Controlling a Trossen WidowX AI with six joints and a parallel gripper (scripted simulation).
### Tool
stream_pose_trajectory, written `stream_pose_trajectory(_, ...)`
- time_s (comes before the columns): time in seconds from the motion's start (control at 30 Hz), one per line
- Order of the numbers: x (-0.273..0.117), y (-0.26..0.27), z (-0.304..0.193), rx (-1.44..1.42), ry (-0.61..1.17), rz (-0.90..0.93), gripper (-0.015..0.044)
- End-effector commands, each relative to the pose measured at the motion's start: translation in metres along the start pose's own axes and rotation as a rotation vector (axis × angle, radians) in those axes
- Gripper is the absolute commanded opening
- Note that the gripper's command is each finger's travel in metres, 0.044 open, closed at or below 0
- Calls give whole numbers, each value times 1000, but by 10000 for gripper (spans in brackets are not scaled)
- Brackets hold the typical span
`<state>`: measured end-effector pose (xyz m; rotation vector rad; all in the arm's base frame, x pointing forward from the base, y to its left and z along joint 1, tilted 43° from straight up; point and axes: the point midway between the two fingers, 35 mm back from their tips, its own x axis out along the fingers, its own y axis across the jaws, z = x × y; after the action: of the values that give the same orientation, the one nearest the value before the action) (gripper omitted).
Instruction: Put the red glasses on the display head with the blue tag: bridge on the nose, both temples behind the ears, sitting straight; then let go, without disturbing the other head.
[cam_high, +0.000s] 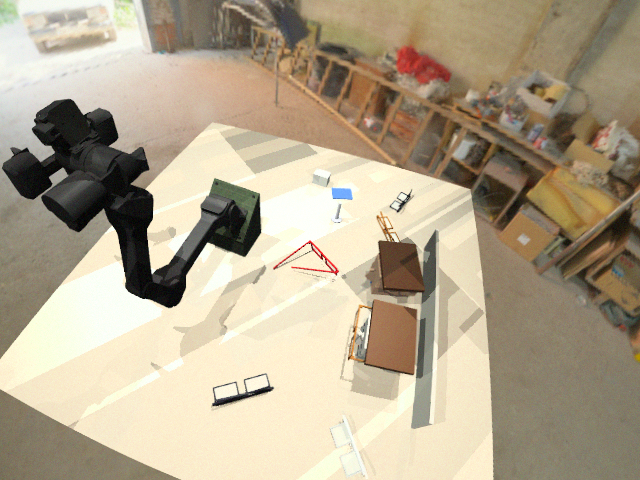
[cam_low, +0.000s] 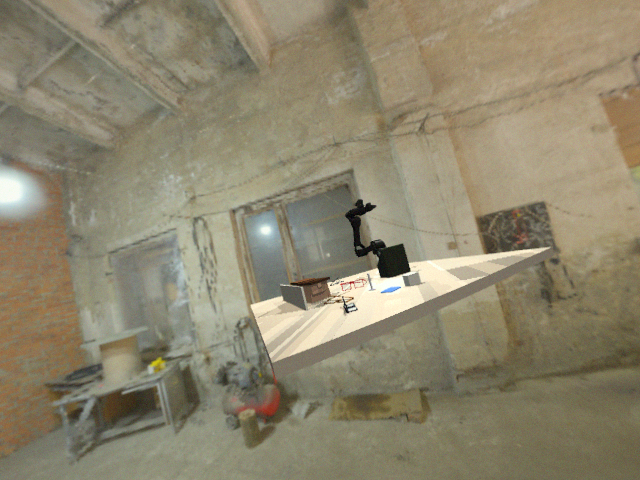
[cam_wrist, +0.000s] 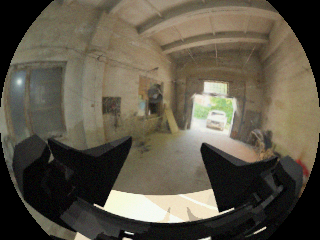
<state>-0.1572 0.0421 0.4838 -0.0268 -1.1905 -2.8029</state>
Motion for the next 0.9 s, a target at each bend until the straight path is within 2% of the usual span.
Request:
stream_pose_trajectory(0.0, 0, 0, 0, 0, 0, 0, 426)
stream_pose_trajectory(0.23, 0, 0, 0, 0, 0, 0, 440)
stream_pose_trajectory(0.37, -1, -12, 13, 43, -52, -15, 335)
stream_pose_trajectory(0.53, -10, -62, 56, 191, -238, -86, 204)
stream_pose_trajectory(0.67, -25, -94, 82, 195, -379, -166, 200)
stream_pose_trajectory(0.87, -69, -173, 120, 375, -632, -325, 200)
